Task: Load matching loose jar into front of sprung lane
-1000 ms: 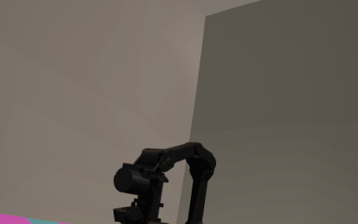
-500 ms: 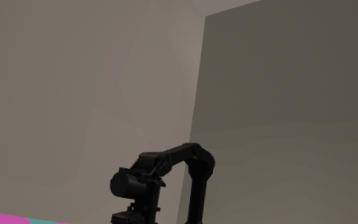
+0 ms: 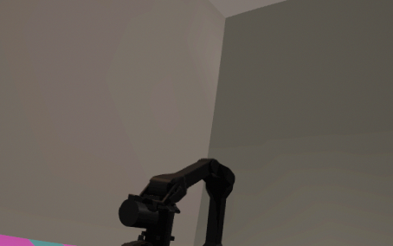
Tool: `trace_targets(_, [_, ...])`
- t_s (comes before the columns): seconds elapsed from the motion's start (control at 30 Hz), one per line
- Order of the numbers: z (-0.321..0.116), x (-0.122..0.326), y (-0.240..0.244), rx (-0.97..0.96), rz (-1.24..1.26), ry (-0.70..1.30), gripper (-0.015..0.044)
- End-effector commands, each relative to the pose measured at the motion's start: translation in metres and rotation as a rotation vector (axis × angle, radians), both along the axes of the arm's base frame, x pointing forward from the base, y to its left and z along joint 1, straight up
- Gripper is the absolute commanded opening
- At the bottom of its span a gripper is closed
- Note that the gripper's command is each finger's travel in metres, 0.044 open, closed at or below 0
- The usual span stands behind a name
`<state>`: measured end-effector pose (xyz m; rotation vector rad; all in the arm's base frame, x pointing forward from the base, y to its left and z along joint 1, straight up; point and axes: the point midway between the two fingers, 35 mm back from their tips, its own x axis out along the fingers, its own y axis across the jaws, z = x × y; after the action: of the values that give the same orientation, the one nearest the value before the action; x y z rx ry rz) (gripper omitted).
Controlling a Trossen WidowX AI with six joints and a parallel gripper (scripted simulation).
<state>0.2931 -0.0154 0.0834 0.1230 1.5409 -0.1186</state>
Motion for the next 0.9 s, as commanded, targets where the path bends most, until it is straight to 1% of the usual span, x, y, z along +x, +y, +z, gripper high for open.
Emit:
trace_targets(0.0, [0.0008, 0.0024, 0.0003, 0.003, 0.005, -0.006, 0.0000])
trace_targets(0.87, [0.0013, 0.0111, -0.0009, 0.003, 0.005, -0.006, 0.0000])
